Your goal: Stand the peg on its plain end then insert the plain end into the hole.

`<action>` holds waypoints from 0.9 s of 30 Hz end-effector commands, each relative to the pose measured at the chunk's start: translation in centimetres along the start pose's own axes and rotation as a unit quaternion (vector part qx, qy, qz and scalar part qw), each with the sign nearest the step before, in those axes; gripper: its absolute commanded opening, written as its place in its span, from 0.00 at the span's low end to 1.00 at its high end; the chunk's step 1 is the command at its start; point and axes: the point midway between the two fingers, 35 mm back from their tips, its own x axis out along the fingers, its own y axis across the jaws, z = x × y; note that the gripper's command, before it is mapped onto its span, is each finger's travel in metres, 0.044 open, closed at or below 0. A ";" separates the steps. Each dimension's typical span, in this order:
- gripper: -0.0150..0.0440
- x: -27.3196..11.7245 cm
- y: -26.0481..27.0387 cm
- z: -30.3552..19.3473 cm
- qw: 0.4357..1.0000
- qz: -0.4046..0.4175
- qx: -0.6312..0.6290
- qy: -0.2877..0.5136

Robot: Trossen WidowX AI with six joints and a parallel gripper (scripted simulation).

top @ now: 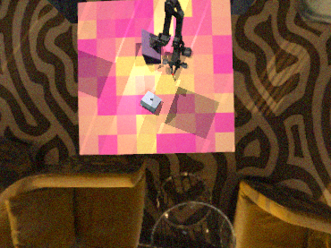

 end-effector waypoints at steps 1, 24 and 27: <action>0.34 -0.1 0.0 -0.1 1.000 0.000 0.000 0.000; 0.34 -0.1 0.0 -0.5 1.000 -0.001 -0.003 -0.016; 0.34 -0.1 0.1 -0.5 1.000 -0.001 -0.004 -0.020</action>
